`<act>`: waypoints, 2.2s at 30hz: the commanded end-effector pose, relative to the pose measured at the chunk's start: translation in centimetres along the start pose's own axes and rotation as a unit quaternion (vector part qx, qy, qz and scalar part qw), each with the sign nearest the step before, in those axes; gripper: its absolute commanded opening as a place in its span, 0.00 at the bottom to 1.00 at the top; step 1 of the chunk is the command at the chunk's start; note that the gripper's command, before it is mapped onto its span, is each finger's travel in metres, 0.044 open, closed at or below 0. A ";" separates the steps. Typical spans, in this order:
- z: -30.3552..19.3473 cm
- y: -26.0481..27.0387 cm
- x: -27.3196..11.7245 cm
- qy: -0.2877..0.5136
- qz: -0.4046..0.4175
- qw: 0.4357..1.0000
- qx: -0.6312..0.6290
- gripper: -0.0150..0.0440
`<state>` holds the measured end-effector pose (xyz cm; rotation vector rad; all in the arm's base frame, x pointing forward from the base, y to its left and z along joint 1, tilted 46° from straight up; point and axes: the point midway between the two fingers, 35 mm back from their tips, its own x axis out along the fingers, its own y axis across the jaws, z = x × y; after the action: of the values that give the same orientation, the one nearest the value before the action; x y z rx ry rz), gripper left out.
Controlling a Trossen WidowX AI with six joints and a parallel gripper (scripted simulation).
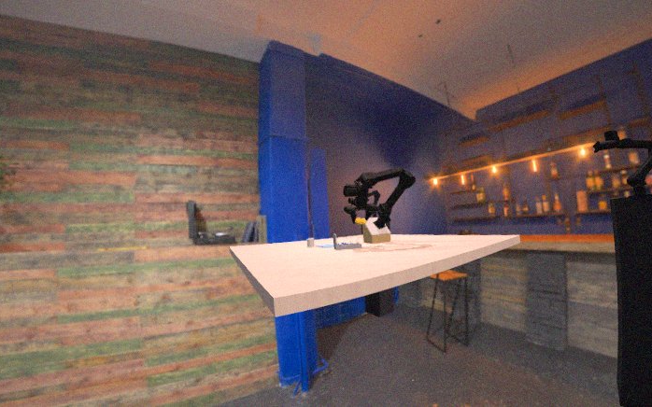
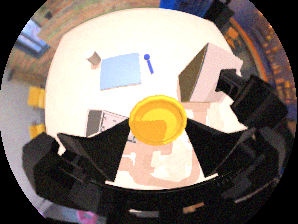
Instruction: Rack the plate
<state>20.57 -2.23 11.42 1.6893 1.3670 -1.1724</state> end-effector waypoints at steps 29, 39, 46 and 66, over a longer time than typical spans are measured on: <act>0.6 3.1 5.5 -0.293 0.115 0.922 -0.227 0.25; -0.5 4.0 6.1 -0.357 0.181 0.874 -0.276 0.25; -1.6 4.3 6.2 -0.390 0.230 0.838 -0.304 0.25; -4.9 3.3 5.3 -0.445 0.390 0.734 -0.332 0.25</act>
<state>25.53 3.24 7.96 0.7707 0.3342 -0.6763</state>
